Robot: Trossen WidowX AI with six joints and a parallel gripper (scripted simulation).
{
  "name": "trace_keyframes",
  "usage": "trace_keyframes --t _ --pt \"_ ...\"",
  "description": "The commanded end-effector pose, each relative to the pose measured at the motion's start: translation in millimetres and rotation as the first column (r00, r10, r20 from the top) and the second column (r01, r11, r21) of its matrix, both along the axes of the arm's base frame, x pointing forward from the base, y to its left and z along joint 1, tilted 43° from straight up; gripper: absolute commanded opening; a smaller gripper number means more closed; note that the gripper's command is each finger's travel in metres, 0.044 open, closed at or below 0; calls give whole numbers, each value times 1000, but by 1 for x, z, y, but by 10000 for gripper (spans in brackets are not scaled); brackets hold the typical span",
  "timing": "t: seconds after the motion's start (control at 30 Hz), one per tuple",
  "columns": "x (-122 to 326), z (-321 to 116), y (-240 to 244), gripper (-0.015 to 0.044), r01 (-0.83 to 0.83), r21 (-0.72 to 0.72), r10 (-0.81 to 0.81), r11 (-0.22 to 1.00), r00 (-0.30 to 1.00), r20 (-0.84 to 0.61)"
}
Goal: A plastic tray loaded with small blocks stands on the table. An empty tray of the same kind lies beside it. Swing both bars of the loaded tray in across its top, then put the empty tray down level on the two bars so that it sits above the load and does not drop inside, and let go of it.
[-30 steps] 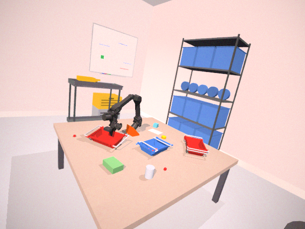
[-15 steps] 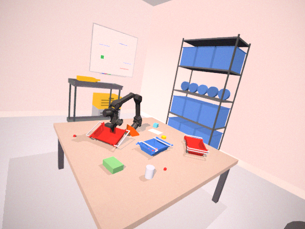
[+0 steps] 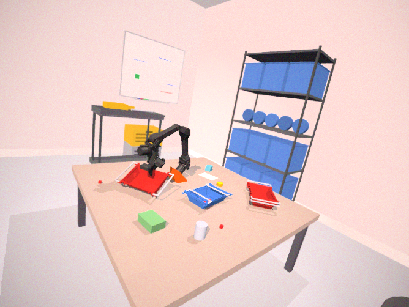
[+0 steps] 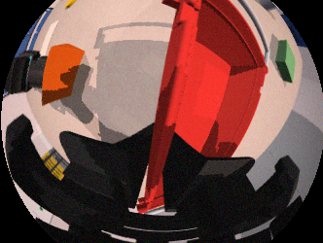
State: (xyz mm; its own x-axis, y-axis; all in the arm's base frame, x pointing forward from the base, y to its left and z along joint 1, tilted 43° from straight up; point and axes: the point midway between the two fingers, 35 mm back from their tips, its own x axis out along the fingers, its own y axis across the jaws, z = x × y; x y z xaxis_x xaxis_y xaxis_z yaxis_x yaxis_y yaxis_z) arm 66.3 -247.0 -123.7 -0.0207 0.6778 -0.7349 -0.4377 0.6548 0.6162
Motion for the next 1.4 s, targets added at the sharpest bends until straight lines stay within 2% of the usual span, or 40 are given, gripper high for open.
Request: trace_keyframes --t 0.0,0.93,1.37 --pt "4 6 -24 0 -2 -42 2 999 1000 9" --pt "15 38 -105 0 4 -71 -3 997 1000 12" --pt "16 40 -109 0 4 -73 -3 997 1000 12"
